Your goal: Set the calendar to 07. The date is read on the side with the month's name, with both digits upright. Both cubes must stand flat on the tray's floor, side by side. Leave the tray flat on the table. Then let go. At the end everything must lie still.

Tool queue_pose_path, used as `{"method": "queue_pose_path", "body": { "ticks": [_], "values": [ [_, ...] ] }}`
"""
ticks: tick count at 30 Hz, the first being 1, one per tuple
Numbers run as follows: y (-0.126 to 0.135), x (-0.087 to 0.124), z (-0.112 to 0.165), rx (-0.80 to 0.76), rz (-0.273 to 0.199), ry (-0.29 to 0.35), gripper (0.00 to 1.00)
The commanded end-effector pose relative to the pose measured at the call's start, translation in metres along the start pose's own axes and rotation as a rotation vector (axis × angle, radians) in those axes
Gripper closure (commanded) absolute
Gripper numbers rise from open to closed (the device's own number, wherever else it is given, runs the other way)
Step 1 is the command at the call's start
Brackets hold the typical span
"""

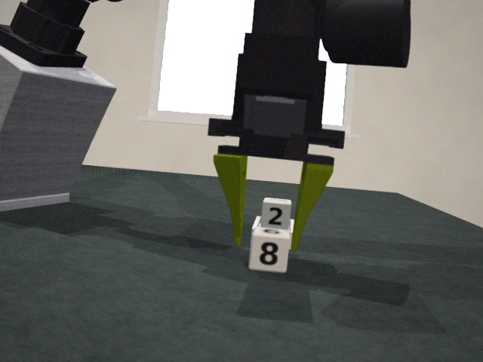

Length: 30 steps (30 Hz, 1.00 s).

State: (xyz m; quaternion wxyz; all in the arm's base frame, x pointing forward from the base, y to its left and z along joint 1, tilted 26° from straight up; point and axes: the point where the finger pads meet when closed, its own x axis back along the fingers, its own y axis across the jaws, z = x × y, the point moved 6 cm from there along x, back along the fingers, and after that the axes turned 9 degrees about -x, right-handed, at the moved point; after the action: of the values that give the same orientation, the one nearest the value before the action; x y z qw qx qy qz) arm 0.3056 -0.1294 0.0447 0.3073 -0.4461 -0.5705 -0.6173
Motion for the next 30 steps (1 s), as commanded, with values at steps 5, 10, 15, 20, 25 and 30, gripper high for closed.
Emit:
{"method": "queue_pose_path", "body": {
  "ticks": [5, 10, 15, 20, 25, 30],
  "values": [
    [0.0144, -0.0049, -0.0010, -0.004, -0.032, -0.008, 0.55],
    [0.0153, -0.0053, -0.0008, -0.003, -0.037, -0.009, 0.55],
    [0.0113, -0.0055, 0.0000, -0.003, -0.027, -0.007, 0.55],
    [0.0115, -0.0052, 0.0000, -0.003, -0.028, -0.007, 0.55],
    [0.0115, -0.0053, 0.0000, -0.003, -0.027, -0.007, 0.55],
    [0.0115, -0.0053, 0.0000, -0.003, -0.027, -0.007, 0.55]
  ]
}}
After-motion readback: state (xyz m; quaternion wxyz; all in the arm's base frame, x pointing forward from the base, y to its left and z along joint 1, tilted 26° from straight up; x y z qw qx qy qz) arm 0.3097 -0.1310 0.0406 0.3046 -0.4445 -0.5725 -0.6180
